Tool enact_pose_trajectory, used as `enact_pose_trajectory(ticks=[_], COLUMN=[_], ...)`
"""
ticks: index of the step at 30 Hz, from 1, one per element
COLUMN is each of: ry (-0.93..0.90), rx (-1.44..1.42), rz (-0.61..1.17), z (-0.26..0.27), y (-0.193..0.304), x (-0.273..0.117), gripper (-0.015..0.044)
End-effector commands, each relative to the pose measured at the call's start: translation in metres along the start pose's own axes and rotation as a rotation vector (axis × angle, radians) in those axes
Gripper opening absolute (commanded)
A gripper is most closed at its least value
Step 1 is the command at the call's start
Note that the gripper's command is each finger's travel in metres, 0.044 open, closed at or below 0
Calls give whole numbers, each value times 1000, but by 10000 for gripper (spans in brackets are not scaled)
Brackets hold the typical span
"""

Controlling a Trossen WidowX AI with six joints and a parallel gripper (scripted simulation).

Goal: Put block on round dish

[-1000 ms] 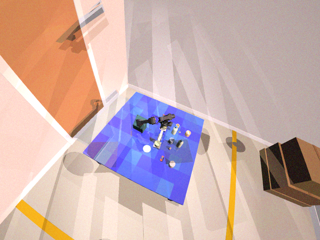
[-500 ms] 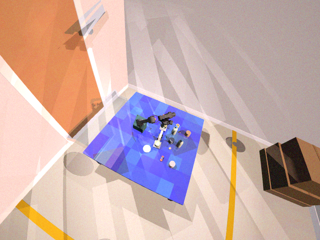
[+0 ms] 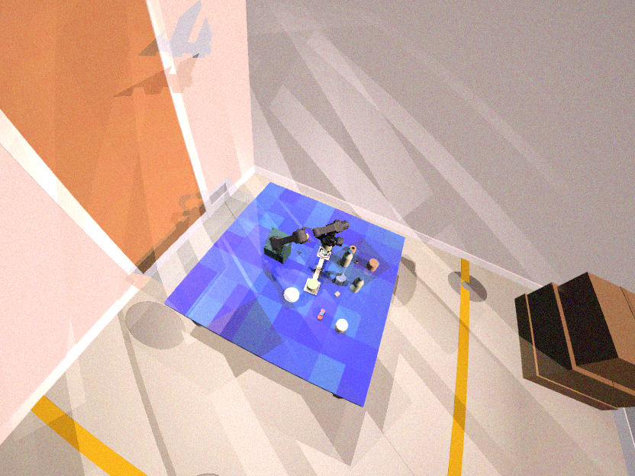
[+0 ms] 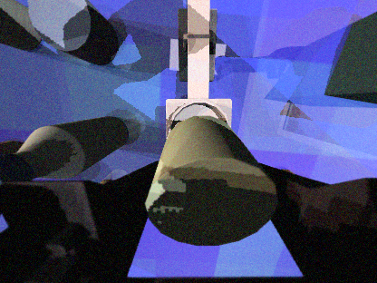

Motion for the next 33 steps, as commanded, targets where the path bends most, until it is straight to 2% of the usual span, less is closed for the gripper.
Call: enact_pose_trajectory(ticks=[1, 16, 33], ry=[-4, -4, 0], rx=[8, 8, 0], rz=[9, 7, -2], z=[0, -3, -3], y=[-1, -2, -2], x=[-8, -27, -20], gripper=[0, 0, 0])
Point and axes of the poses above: the point midway between the two fingers, 35 mm back from their tips, its own x axis out along the fingers, its own z axis across the jaws, y = z × x, the point moved 10 cm from there along -x, back along the fingers, and after that the axes turned 9 degrees about x, right-handed, at the moved point
